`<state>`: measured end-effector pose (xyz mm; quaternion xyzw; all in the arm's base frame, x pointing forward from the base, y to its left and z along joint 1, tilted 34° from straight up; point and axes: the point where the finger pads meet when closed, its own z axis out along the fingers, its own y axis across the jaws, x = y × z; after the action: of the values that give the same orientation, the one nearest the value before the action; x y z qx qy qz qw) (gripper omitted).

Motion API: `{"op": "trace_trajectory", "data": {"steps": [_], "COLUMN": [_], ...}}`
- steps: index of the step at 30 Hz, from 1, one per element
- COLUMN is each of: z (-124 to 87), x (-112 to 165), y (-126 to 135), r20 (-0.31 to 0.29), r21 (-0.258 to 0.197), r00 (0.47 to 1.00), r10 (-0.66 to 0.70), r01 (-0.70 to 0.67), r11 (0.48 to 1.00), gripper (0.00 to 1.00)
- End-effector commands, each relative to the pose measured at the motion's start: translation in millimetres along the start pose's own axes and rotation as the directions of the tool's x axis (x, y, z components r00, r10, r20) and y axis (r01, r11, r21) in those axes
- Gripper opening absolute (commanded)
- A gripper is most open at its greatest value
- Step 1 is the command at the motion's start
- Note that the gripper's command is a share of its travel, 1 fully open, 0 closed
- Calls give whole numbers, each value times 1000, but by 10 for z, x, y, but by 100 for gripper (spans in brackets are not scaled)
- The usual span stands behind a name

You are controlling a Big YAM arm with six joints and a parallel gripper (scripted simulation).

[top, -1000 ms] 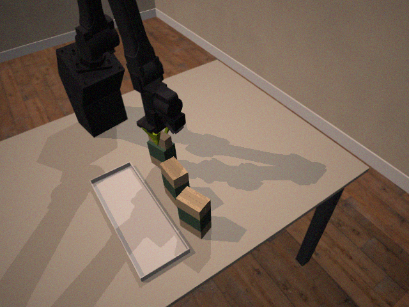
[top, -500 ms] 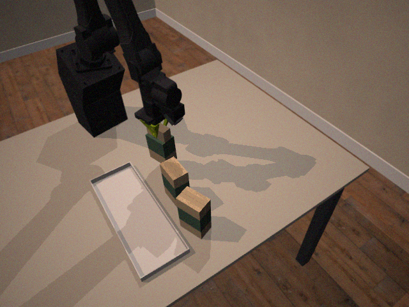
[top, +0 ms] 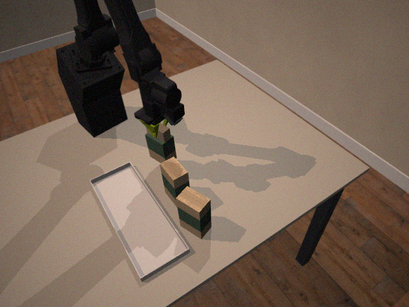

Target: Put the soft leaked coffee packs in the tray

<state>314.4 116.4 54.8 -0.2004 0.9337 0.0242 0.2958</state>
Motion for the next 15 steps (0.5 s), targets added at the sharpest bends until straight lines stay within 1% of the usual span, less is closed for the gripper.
{"op": "trace_trajectory", "data": {"steps": [1, 3, 7, 11, 15], "z": [-34, -34, -36, -37, -47], "x": [14, 14, 28, 59, 98], "y": [-60, -60, -158, -330, -565], "r20": [2, 2, 13, 24, 30], "r21": [5, 5, 6, 9, 13], "r00": [1000, 1000, 1000, 1000, 1000], "r10": [-2, -2, -2, -3, -5], "r01": [2, 2, 2, 2, 4], "r11": [1000, 1000, 1000, 1000, 1000], "gripper": [25, 25, 25, 25, 25]}}
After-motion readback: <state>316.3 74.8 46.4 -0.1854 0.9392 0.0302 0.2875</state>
